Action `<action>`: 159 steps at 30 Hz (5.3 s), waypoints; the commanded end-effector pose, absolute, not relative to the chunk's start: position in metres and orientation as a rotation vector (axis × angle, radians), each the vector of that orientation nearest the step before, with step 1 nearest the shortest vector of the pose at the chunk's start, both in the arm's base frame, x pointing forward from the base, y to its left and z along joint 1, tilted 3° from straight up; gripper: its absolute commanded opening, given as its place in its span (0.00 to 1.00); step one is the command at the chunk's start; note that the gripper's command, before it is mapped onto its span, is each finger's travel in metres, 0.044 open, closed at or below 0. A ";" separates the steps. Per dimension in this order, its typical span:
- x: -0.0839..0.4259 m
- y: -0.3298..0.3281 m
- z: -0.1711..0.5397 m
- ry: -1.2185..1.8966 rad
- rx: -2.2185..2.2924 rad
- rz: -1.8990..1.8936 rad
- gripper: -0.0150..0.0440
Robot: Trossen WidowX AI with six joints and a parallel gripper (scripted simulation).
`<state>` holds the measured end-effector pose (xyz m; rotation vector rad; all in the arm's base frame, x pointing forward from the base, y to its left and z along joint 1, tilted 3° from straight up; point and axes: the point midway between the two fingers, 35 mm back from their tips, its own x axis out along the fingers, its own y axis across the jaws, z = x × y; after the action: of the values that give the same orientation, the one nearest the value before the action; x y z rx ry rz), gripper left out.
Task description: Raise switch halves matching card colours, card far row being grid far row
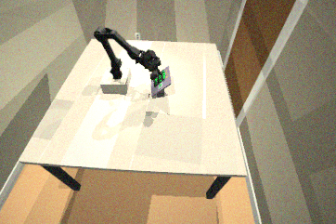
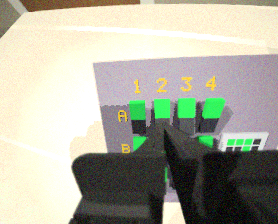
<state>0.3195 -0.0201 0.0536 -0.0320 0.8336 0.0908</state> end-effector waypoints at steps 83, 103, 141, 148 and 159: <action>0.319 -0.043 0.054 0.838 -0.031 0.084 0.25; 0.320 -0.043 0.053 0.838 -0.031 0.084 0.25; 0.283 -0.047 0.098 0.866 -0.033 0.084 0.25; 0.296 -0.066 0.111 0.866 -0.034 0.083 0.25; 0.321 -0.065 0.086 0.890 -0.035 0.083 0.25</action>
<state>0.3162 -0.0642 0.0885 -0.0354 0.8904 0.0915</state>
